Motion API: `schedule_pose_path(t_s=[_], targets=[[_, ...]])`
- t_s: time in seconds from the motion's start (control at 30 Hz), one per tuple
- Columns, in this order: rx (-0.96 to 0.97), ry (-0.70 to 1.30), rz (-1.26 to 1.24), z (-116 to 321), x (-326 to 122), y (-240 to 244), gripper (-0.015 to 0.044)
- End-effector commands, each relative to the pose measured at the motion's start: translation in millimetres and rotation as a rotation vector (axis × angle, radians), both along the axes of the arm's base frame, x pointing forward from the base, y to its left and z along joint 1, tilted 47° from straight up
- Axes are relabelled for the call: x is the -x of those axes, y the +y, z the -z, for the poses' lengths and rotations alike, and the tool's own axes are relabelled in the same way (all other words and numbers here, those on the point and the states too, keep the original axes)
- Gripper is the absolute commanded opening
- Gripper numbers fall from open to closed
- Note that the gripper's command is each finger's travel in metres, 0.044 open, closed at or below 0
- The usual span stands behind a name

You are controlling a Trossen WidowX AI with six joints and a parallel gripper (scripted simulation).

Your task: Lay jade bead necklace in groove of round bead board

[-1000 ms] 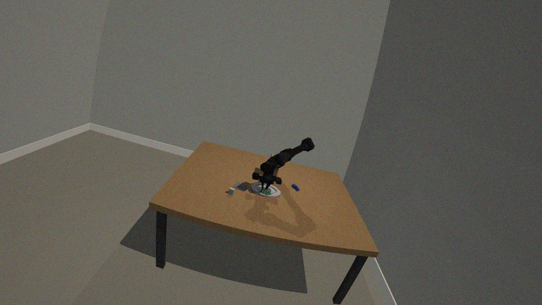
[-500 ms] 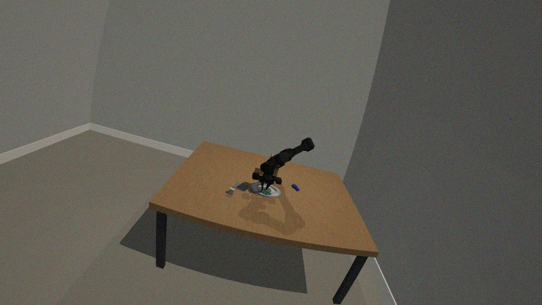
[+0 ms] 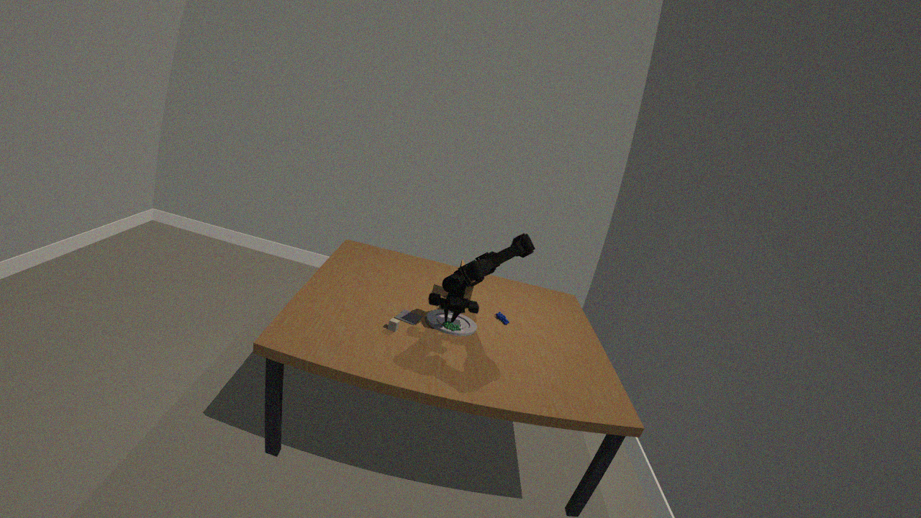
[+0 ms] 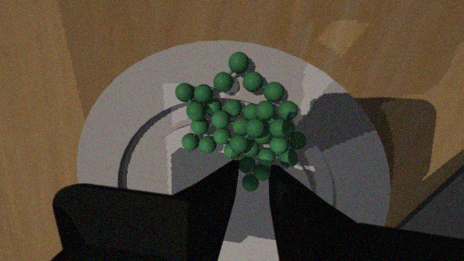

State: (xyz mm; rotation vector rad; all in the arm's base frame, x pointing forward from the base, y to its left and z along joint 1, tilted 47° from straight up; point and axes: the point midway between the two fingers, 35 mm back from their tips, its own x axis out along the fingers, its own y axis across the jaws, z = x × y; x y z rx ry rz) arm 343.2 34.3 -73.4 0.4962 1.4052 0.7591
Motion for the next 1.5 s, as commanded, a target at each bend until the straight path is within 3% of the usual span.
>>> schedule_pose_path(t_s=[0.0,0.03,0.6,1.27,1.47], targets=[[0.003,-0.002,-0.001,0,0,0,0.0],[0.003,-0.002,-0.001,0,0,0,0.0],[-0.001,0.005,0.005,-8,0,-8,0.044],[-0.001,0.005,0.005,-8,0,-8,0.044],[0.002,0.246,0.233,-26,9,-27,0.0282]])
